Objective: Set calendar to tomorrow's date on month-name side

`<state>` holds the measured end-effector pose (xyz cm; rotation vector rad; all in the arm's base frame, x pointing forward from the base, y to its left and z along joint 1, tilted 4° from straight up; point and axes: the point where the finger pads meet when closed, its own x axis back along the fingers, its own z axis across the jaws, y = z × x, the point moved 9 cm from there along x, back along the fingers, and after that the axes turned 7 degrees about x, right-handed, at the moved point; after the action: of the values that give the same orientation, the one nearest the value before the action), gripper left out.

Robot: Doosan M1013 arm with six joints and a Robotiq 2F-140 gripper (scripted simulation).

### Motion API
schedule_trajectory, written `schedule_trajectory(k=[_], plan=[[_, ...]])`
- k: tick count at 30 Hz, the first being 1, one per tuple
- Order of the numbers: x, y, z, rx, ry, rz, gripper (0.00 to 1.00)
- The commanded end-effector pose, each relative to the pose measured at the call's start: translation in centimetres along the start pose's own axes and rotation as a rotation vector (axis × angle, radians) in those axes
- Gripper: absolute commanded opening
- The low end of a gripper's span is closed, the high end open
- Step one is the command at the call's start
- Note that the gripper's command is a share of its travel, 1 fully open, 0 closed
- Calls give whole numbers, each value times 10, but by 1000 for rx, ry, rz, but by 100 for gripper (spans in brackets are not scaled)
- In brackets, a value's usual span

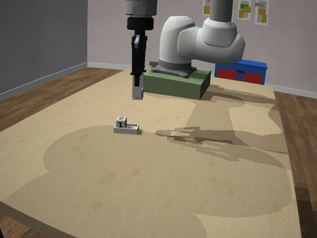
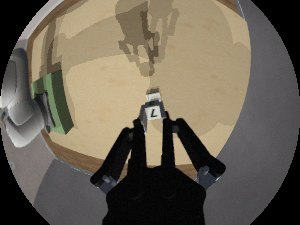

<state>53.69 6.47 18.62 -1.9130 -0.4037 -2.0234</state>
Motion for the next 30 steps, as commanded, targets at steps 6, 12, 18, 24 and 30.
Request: schedule_trajectory(k=[6,12,18,24,30], plan=[[2,18,-2,7,1,5,16],[2,18,-2,7,1,5,16],[-2,18,-2,7,1,5,16],[-16,18,-2,7,1,5,16],[-29,18,-2,7,1,5,16]])
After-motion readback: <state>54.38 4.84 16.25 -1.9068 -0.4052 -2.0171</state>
